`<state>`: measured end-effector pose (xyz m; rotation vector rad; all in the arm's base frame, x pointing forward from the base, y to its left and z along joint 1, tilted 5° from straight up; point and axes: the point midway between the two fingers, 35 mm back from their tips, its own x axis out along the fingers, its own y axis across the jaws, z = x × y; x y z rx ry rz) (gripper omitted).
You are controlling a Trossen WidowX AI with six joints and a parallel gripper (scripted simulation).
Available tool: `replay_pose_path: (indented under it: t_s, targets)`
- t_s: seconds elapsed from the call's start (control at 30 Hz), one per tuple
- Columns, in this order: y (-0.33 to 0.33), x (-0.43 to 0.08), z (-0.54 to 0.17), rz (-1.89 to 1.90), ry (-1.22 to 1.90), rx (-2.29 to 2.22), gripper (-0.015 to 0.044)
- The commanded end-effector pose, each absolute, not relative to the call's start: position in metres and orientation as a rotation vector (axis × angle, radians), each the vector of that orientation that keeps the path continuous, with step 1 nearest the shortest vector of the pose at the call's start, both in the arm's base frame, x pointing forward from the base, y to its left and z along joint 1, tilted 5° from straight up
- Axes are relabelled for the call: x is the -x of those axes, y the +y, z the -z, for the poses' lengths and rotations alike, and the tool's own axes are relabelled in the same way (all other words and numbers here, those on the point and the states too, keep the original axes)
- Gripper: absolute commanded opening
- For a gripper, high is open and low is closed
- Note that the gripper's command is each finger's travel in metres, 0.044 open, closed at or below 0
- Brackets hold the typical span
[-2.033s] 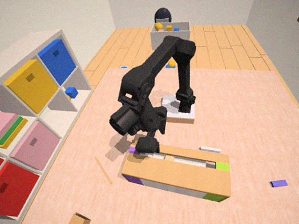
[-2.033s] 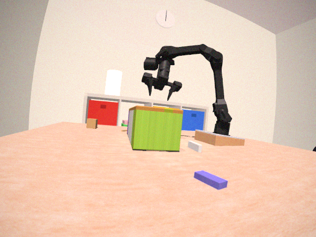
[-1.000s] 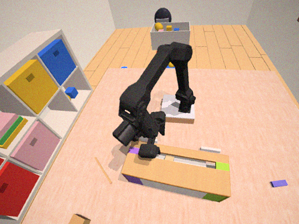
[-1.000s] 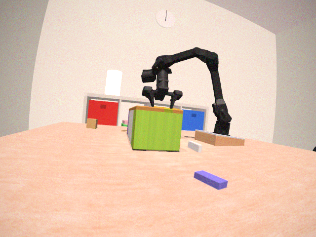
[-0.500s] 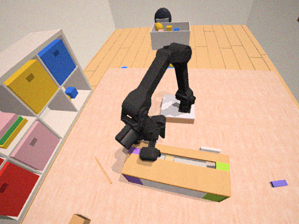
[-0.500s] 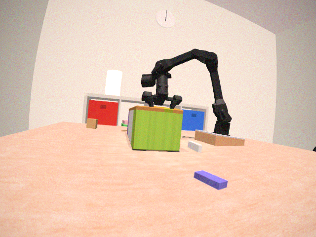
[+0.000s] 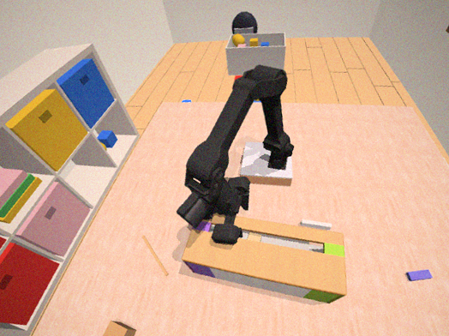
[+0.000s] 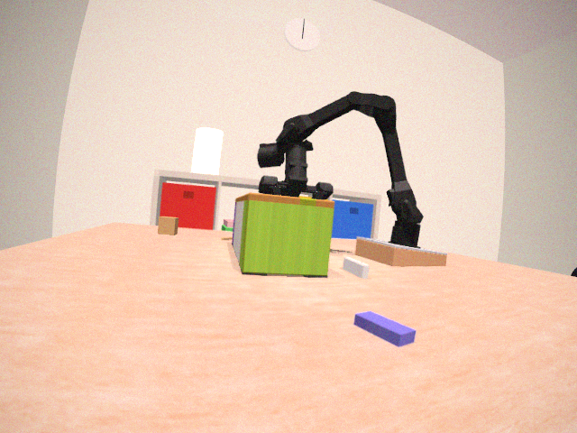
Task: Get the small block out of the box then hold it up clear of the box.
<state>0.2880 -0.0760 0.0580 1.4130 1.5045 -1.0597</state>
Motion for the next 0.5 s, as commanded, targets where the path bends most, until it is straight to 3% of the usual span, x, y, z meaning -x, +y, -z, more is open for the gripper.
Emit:
replay_pose_path:
  t_s: [0.0, 0.47]
  targets:
    - [-0.076, -0.288, -0.059, 1.059, 1.503, -1.413, 0.0400]
    - [-0.046, -0.287, -0.058, 1.058, 1.506, -1.415, 0.0400]
